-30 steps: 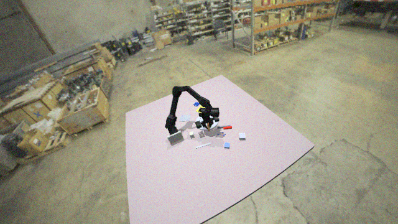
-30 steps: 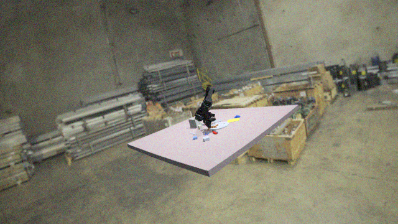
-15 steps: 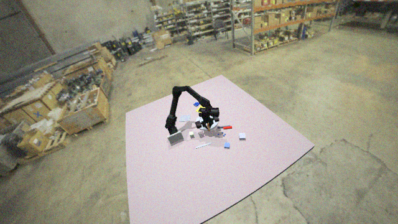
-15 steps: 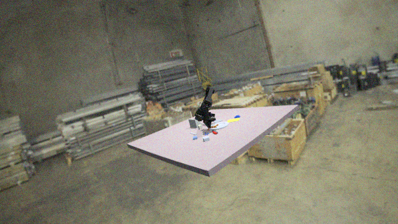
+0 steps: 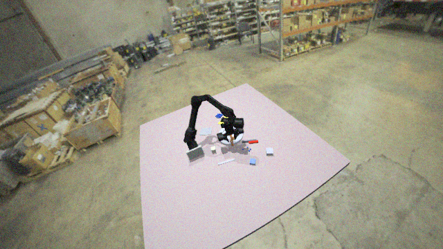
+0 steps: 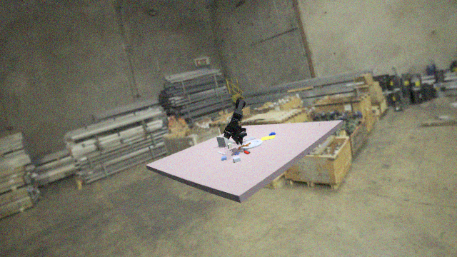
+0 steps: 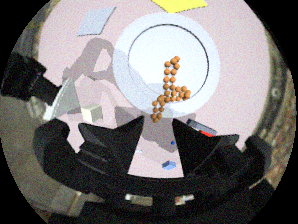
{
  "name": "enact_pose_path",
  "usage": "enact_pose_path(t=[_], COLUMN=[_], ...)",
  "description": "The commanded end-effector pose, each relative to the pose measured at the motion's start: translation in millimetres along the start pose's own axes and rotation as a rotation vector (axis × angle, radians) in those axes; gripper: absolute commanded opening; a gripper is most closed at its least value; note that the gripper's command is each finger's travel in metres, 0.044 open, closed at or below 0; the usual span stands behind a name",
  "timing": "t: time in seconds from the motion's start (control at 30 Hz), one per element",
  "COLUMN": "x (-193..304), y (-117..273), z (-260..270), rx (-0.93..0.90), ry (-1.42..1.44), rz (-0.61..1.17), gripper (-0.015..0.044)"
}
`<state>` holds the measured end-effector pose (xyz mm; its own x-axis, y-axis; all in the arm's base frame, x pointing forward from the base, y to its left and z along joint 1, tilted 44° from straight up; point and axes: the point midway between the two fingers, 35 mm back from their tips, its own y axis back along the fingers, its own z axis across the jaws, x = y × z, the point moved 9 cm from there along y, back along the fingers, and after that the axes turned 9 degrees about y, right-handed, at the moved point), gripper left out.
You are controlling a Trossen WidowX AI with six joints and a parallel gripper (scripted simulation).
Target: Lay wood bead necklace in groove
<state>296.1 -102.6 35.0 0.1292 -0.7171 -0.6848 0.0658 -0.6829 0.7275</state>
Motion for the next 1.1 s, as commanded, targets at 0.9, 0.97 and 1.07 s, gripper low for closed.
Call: enact_pose_path(t=[0.9, 0.97, 1.07], x=[-1, -1, -14], y=[5, 6, 10], z=[0, -1, -13], rx=[-0.004, -0.004, -0.003], ry=[0.005, 0.000, -0.066], rz=[0.003, 0.003, 0.004], gripper=[0.0440, 0.0414, 0.0380])
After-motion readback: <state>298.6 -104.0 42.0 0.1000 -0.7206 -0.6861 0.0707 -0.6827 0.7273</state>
